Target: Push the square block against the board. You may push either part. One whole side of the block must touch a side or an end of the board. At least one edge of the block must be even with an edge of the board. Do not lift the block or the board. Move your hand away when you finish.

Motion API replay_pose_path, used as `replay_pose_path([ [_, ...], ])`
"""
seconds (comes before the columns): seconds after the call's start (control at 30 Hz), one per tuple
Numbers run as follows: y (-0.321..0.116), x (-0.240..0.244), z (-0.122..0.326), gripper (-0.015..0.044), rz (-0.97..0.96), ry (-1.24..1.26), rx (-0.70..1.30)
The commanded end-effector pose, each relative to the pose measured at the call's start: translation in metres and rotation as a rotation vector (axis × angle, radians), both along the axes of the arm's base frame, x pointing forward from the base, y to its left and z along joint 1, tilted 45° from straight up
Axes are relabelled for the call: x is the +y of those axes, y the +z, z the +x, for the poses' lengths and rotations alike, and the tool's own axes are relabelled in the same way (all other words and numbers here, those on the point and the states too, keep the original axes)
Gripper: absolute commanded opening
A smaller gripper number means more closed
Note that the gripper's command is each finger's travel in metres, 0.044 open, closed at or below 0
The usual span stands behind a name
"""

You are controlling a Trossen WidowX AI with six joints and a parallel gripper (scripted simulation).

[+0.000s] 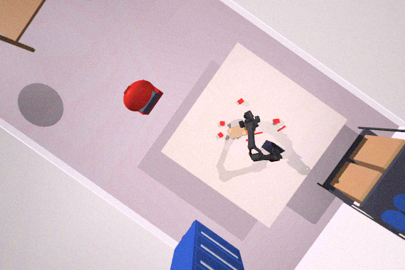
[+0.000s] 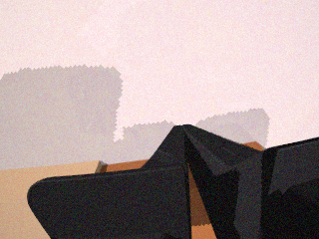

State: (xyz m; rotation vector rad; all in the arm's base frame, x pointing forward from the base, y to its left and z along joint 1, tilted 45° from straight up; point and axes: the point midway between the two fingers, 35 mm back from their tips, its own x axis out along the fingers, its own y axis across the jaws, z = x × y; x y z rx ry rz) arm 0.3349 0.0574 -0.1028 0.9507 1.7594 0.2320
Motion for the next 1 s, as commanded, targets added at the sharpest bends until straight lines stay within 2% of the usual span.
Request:
replay_pose_path([
  [0.0,-0.001,-0.002,0.008,0.0000,0.002,-0.002,-0.007],
  [0.83,-0.016,-0.012,0.042,0.0000,0.001,-0.002,-0.009],
  [0.97,0.015,-0.042,0.042,0.0000,-0.001,-0.002,-0.008],
])
